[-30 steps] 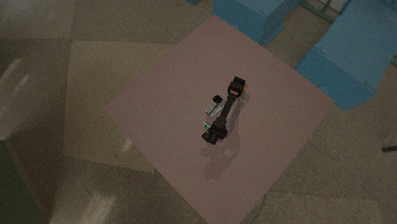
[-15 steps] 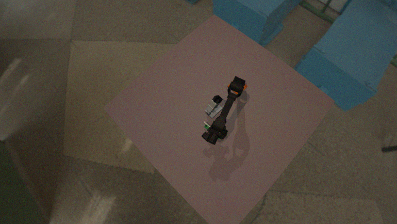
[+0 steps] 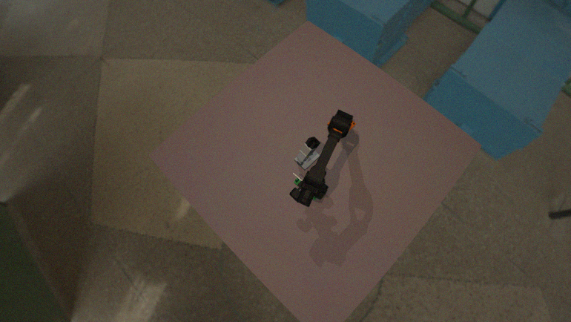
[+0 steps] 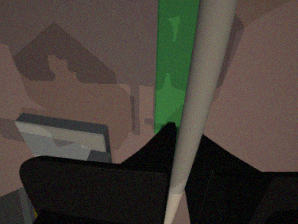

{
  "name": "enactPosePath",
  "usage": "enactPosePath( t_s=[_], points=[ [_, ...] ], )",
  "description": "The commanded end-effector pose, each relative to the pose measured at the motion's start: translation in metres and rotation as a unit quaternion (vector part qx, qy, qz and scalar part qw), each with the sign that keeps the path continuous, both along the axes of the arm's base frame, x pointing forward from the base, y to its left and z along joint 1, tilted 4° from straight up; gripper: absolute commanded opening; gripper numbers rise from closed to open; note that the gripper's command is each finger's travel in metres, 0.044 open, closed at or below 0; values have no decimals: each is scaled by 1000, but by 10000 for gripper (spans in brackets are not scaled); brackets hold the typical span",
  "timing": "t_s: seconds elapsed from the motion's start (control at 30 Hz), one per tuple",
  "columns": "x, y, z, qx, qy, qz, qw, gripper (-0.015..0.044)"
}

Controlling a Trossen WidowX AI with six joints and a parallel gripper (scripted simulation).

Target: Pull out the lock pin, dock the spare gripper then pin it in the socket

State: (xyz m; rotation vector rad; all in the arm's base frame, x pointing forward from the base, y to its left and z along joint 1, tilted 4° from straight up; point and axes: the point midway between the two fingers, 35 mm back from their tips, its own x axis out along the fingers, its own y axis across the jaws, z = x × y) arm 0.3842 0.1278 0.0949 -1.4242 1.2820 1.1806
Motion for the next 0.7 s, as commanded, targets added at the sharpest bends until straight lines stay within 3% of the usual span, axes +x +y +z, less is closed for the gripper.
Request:
enactPosePath(
  t_s=[0.0, 0.67],
  points=[
    [1, 0, 14, 4, -7, 2, 1000, 0],
    [-3, -2, 19, 1, -1, -12, 1000, 1]
  ],
)
